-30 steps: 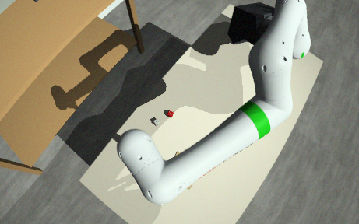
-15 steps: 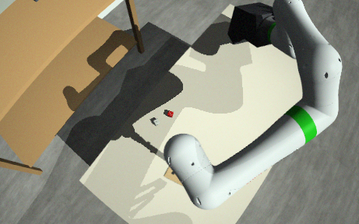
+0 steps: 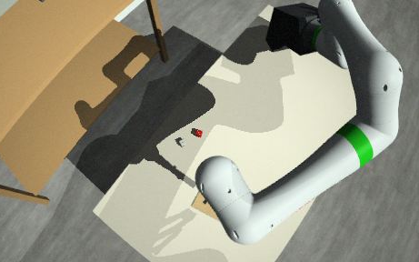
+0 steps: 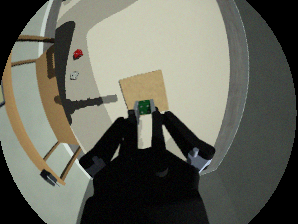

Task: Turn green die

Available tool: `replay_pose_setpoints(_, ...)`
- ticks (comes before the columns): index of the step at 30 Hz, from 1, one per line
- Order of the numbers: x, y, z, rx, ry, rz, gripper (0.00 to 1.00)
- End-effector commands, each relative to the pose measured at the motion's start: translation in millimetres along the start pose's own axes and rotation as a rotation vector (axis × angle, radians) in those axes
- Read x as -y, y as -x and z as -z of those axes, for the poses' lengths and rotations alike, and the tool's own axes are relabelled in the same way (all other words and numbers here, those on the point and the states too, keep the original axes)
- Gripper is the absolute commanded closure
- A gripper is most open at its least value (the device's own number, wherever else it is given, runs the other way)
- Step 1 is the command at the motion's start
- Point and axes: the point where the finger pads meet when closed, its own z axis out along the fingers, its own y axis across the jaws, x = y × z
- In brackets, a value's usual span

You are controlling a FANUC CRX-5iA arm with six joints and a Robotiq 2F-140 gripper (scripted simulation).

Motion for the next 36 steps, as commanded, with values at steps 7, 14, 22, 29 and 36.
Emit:
replay_pose_setpoints(7, 0.1, 0.2, -18.3, 0.0, 0.0, 0.0, 0.79)
replay_pose_setpoints(14, 0.1, 0.3, -45.9, 0.0, 0.0, 0.0, 0.79)
replay_pose_setpoints(22, 0.1, 0.3, -77.9, 0.0, 0.0, 0.0, 0.79)
replay_pose_setpoints(29, 0.1, 0.4, -93.7, 0.0, 0.0, 0.0, 0.79)
replay_pose_setpoints(36, 0.1, 0.4, -94.9, 0.0, 0.0, 0.0, 0.79)
